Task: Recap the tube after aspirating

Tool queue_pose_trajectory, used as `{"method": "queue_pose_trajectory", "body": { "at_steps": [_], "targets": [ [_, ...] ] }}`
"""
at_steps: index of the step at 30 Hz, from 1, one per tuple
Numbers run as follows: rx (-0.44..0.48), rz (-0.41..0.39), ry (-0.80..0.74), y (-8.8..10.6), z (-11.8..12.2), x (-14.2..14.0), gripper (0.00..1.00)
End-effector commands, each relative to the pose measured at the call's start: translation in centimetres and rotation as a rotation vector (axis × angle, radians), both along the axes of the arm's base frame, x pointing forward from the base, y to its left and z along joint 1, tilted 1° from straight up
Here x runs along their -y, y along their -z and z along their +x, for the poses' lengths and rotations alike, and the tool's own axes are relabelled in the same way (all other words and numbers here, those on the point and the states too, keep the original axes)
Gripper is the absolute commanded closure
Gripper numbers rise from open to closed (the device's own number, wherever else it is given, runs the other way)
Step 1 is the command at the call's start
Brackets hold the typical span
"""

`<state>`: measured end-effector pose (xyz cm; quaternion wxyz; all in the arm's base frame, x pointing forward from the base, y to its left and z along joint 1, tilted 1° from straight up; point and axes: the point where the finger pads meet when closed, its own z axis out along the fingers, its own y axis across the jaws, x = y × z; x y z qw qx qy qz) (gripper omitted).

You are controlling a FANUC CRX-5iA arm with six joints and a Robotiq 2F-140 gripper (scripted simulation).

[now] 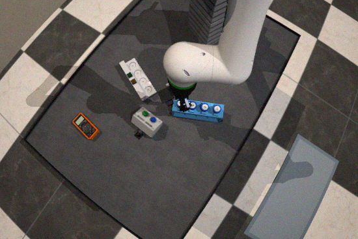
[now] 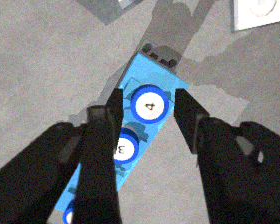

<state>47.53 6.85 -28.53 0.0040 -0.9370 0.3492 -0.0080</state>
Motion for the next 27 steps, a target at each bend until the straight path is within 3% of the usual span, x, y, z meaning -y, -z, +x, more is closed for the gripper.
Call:
{"method": "queue_pose_trajectory", "body": {
  "at_steps": [1, 11, 15, 19, 21, 27],
  "targets": [
    [-0.008, 0.013, 0.003, -0.04, 0.13, 0.02, 0.59],
    [-0.008, 0.013, 0.003, -0.05, 0.13, 0.01, 0.59],
    [-0.011, 0.017, 0.312, -0.02, 0.14, 0.02, 0.59],
    [-0.012, 0.018, 0.391, -0.02, 0.14, 0.02, 0.59],
    [-0.013, 0.020, 0.578, -0.02, 0.14, 0.02, 0.59],
    [-0.017, 0.027, 0.904, -0.02, 0.14, 0.02, 0.59]
  ]
}}
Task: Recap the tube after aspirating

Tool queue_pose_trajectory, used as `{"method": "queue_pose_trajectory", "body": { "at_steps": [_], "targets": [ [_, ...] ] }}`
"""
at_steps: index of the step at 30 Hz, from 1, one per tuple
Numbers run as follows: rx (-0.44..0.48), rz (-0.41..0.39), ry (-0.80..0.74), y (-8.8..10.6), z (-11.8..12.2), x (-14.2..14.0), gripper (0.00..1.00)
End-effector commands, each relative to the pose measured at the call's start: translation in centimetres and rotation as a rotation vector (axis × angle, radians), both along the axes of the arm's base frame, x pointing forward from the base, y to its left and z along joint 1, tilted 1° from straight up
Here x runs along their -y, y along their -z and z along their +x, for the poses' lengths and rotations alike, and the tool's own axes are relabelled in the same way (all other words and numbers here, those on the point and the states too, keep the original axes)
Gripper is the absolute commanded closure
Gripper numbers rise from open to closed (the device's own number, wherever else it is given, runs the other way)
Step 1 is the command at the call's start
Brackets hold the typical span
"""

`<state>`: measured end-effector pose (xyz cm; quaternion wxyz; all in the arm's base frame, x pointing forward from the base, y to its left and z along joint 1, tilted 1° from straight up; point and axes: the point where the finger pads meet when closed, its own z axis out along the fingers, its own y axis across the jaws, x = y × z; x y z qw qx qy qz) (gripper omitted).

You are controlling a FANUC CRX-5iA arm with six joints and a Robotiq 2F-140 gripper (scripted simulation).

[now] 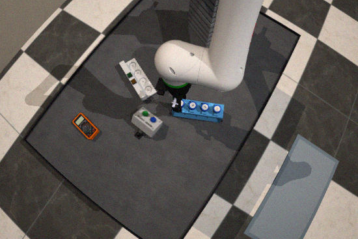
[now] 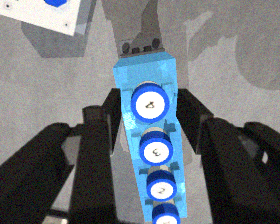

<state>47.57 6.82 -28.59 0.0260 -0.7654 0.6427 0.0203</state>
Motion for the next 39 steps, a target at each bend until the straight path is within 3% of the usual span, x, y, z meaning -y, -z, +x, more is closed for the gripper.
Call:
{"method": "queue_pose_trajectory", "body": {
  "at_steps": [1, 3, 12, 13, 27, 39],
  "targets": [
    [-0.004, -0.046, 0.275, -0.08, 0.09, -0.01, 0.59],
    [-0.008, -0.049, 0.367, -0.08, 0.10, -0.02, 0.59],
    [-0.008, -0.049, 0.367, -0.08, 0.10, -0.01, 0.59],
    [-0.008, -0.049, 0.367, -0.08, 0.10, -0.01, 0.70],
    [-0.008, -0.048, 0.367, -0.08, 0.10, -0.01, 0.70],
    [0.016, -0.053, -0.232, -0.10, 0.09, -0.02, 0.70]
  ]
}}
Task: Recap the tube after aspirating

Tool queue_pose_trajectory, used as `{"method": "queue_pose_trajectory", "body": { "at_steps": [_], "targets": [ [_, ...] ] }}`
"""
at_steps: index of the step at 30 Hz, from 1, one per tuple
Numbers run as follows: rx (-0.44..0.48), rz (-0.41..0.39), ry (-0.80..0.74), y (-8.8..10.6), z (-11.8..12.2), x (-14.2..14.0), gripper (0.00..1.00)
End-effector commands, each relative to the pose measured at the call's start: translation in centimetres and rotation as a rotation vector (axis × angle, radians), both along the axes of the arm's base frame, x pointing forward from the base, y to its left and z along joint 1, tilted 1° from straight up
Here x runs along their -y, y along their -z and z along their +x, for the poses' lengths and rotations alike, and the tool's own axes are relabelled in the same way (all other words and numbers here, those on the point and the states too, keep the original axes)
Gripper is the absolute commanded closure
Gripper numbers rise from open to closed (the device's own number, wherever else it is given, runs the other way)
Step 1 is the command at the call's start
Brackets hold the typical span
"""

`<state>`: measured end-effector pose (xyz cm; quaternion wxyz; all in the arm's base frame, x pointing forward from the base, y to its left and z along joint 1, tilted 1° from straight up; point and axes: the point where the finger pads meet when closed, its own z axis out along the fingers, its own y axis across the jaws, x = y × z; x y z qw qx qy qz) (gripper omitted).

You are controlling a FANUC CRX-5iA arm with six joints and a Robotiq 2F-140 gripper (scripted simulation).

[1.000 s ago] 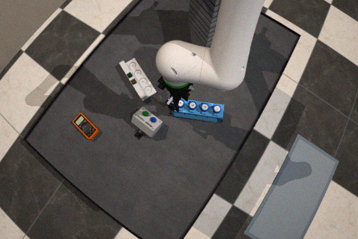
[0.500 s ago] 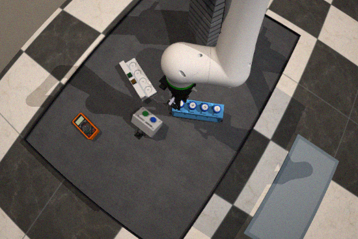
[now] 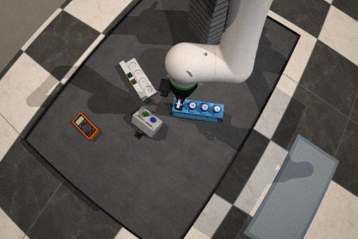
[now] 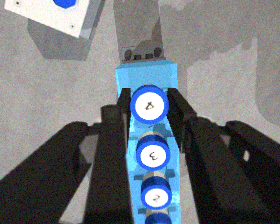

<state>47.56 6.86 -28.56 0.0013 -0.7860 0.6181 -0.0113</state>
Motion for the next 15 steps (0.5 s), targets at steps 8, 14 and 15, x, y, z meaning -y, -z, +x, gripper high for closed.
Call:
{"method": "queue_pose_trajectory", "body": {
  "at_steps": [8, 14, 15],
  "targets": [
    [-0.009, 0.019, -0.469, -0.09, 0.10, 0.02, 0.70],
    [-0.009, 0.017, -0.616, -0.12, 0.10, 0.02, 0.70],
    [-0.009, 0.017, -0.616, -0.13, 0.11, 0.02, 0.70]
  ]
}}
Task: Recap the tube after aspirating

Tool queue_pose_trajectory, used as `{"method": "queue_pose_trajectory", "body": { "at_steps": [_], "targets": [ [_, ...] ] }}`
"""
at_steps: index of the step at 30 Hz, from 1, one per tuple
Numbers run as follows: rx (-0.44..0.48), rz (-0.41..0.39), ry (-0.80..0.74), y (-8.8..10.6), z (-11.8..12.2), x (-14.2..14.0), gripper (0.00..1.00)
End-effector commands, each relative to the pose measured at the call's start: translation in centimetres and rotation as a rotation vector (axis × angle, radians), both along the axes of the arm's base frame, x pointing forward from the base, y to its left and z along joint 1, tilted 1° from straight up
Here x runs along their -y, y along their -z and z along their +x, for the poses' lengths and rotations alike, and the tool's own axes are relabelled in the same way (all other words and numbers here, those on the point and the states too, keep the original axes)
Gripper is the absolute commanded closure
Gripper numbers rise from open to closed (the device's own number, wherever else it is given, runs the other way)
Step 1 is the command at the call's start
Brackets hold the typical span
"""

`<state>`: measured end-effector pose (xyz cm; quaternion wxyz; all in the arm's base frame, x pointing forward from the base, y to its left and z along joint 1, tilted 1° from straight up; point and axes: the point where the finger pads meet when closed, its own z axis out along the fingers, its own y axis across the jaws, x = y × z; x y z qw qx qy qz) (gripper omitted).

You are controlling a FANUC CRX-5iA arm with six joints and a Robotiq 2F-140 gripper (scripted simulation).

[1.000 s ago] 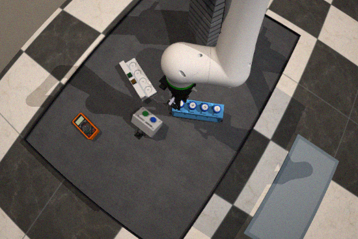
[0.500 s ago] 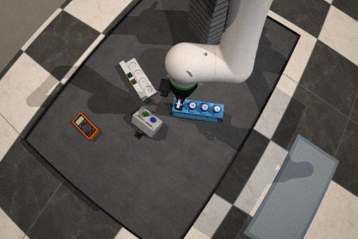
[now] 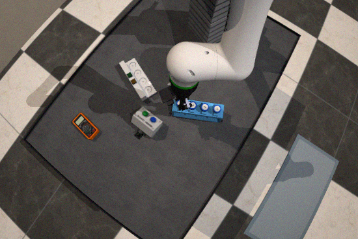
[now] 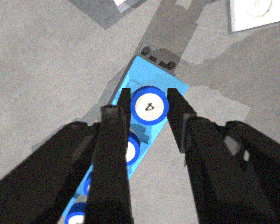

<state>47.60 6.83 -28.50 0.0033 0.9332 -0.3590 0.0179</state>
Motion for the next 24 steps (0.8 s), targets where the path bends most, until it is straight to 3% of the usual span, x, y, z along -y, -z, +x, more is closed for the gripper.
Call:
{"method": "queue_pose_trajectory", "body": {
  "at_steps": [1, 2, 3, 15, 19, 23, 24],
  "targets": [
    [-0.022, 0.033, -0.018, -0.07, 0.06, -0.01, 0.70],
    [-0.022, 0.033, -0.018, -0.08, 0.06, -0.01, 0.70],
    [-0.022, 0.033, -0.018, -0.03, 0.06, -0.01, 0.59],
    [-0.021, 0.033, -0.018, -0.03, 0.07, -0.02, 0.59],
    [-0.021, 0.039, 0.288, -0.03, 0.07, -0.01, 0.59],
    [-0.021, 0.041, 0.365, -0.03, 0.07, -0.01, 0.59],
    [-0.020, 0.043, 0.469, -0.03, 0.07, -0.01, 0.59]
  ]
}}
